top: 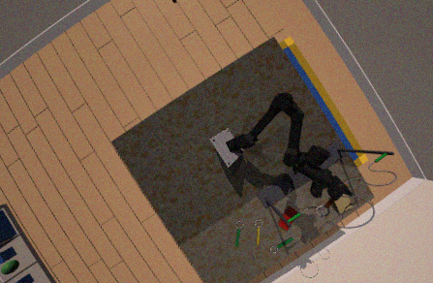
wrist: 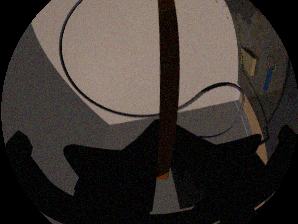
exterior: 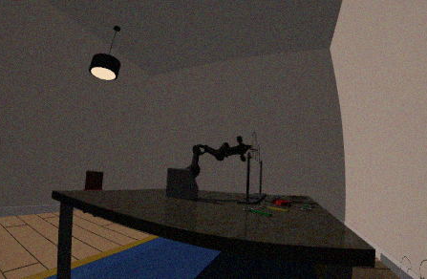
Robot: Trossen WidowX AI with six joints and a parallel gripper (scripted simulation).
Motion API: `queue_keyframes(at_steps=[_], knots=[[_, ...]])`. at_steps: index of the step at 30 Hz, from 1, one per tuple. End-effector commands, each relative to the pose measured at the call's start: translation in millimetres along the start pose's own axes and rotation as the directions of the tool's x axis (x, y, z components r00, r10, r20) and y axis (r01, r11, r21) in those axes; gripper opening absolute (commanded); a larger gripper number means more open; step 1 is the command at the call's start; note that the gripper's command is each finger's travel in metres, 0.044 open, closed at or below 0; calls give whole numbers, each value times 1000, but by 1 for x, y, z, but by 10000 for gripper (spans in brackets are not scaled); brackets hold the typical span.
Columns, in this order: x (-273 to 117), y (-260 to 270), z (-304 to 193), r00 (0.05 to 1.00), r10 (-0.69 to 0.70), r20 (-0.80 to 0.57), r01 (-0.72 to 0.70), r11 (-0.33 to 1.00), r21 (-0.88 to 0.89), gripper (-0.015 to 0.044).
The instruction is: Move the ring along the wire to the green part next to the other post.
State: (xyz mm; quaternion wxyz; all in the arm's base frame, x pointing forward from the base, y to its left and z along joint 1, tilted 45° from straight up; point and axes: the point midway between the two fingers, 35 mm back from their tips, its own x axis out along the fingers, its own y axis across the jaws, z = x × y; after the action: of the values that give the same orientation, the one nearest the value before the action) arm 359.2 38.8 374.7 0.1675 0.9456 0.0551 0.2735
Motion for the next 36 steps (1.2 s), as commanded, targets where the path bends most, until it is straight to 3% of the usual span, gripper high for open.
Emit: queue_keyframes(at_steps=[1,28,36], knots=[[-3,-12,1,999,-36,-5,35,998,-59,-150],[-25,-84,24,955,-297,9,260,821,-508,-150],[-25,-104,37,945,-314,95,302,724,-620,-150]])
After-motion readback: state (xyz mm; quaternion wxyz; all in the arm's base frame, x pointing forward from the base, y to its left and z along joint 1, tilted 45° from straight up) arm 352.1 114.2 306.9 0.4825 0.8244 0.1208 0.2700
